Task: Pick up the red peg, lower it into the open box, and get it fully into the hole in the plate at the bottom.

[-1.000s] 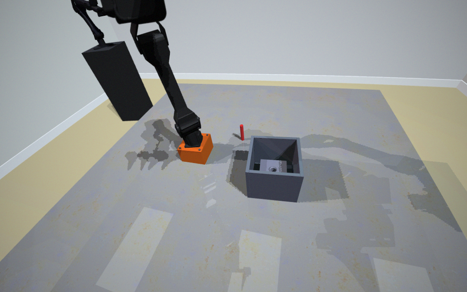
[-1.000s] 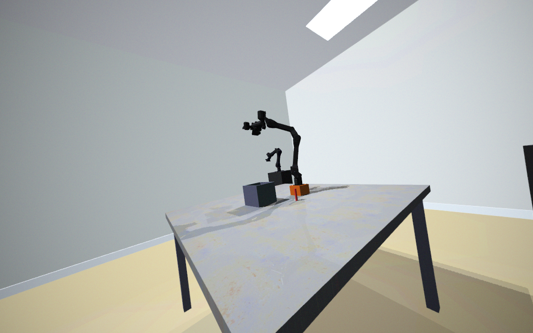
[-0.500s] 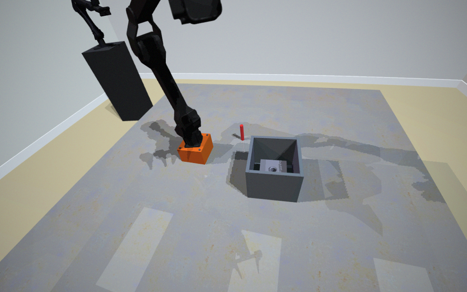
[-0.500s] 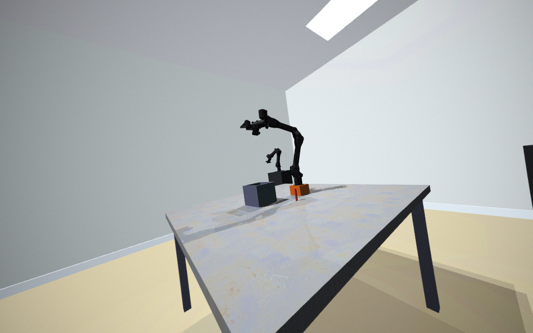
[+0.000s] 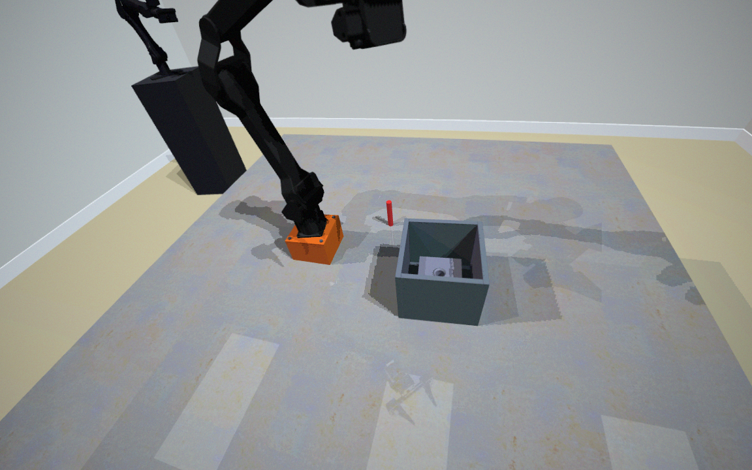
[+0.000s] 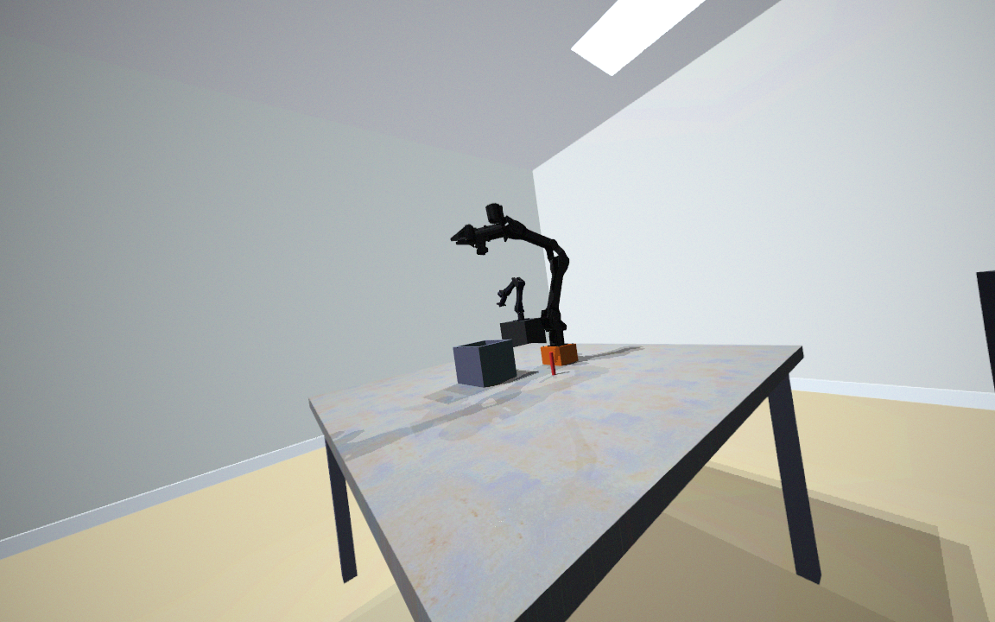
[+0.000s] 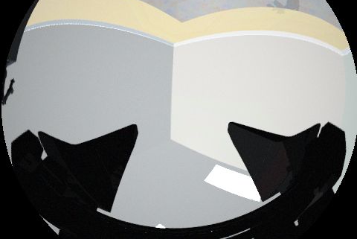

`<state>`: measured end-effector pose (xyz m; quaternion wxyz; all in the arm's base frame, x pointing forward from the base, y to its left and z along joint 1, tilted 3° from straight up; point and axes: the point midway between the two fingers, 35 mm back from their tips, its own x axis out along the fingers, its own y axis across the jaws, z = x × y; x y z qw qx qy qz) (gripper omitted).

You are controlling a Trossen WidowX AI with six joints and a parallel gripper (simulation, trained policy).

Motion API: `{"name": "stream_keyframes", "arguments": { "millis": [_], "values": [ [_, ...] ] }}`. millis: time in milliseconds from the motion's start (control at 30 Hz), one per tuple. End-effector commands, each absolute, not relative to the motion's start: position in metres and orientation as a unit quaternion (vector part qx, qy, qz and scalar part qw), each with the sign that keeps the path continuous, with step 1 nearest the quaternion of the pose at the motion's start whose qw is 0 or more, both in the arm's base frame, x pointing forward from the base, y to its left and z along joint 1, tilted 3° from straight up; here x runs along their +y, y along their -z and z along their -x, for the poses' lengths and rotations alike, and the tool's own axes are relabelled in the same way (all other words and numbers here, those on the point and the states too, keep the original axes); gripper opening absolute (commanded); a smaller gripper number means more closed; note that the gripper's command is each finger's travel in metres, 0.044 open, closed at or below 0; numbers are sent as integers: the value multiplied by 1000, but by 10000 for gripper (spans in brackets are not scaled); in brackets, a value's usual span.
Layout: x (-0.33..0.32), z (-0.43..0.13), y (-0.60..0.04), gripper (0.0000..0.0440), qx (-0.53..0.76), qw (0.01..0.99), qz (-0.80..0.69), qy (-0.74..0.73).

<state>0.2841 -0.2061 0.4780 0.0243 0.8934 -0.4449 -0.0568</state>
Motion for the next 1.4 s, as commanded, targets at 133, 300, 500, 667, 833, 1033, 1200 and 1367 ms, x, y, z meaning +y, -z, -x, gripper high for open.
{"name": "stream_keyframes", "arguments": {
  "millis": [133, 300, 500, 667, 833, 1033, 1200, 1367],
  "values": [
    [-159, -308, -454, 440, -358, 51, -927, 98],
    [-130, -322, -438, 440, -302, 77, -942, 127],
    [-93, -334, -415, 439, -229, 116, -953, 163],
    [-61, -340, -394, 438, -164, 153, -955, 194],
    [-30, -342, -371, 436, -97, 195, -949, 226],
    [4, -340, -338, 434, -17, 245, -932, 267],
    [29, -333, -311, 432, 48, 286, -908, 301],
    [51, -323, -284, 432, 112, 326, -878, 332]
  ]
}}
